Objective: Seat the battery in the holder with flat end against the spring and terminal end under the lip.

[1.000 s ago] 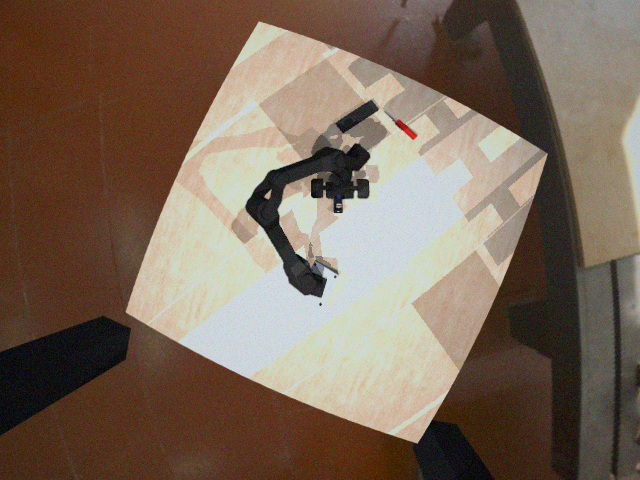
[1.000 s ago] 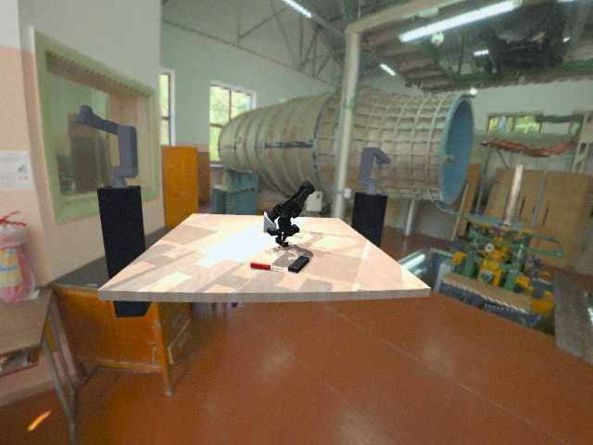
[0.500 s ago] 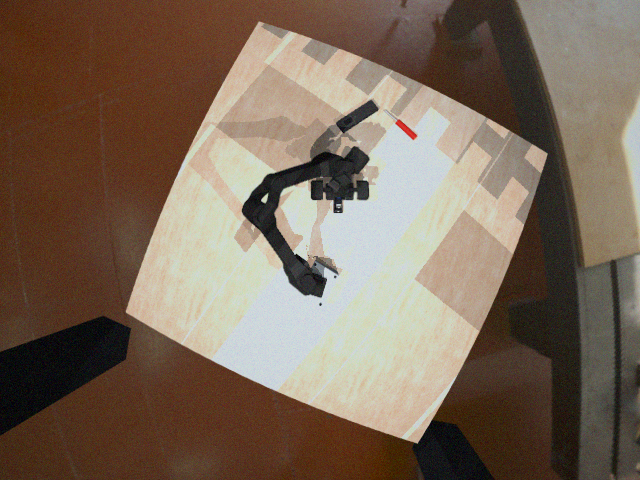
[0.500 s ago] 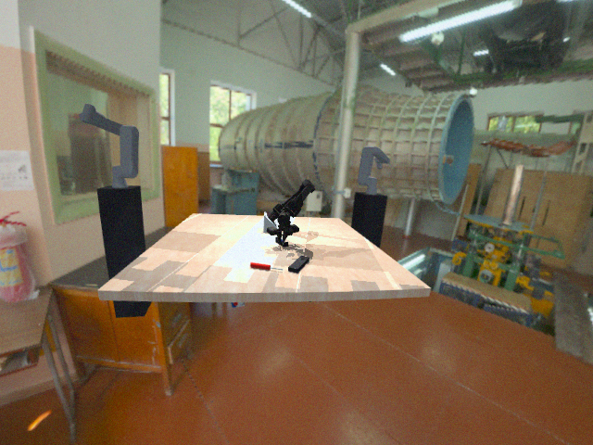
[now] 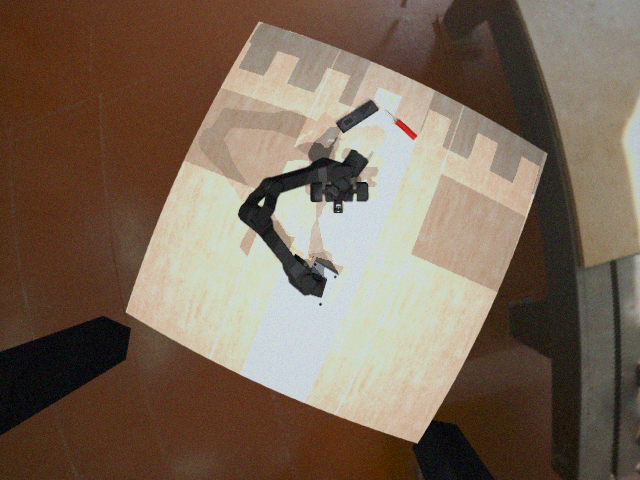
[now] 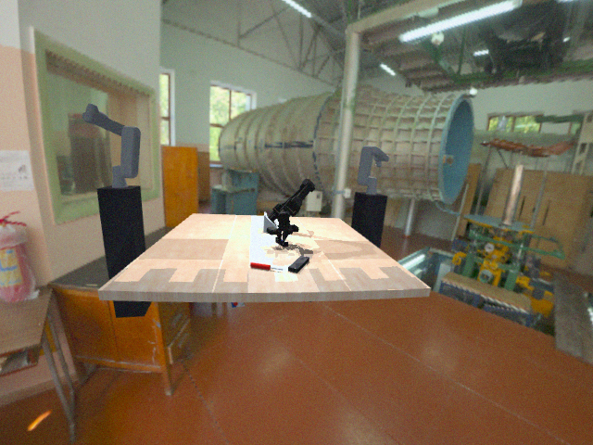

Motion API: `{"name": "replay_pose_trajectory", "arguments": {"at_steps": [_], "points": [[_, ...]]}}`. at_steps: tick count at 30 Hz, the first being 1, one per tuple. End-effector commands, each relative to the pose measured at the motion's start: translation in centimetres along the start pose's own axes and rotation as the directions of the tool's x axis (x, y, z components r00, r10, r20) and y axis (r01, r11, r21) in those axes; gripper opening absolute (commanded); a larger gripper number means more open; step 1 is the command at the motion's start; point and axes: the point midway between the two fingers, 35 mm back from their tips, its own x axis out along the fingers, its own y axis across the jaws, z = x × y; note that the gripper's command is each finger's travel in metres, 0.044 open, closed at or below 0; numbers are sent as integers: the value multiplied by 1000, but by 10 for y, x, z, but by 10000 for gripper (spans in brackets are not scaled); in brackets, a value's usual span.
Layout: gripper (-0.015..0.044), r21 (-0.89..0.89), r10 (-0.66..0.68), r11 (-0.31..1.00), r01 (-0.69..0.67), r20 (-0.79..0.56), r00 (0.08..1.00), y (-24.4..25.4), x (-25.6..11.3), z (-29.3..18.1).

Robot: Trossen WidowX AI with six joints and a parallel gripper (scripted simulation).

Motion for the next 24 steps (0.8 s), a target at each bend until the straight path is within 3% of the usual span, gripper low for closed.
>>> {"name": "replay_pose_trajectory", "arguments": {"at_steps": [1,24], "points": [[62,-6,5,1000,-4,20,1000,1,0,2],[62,-4,-1,1000,1,28,1000,2,2,-12]]}}
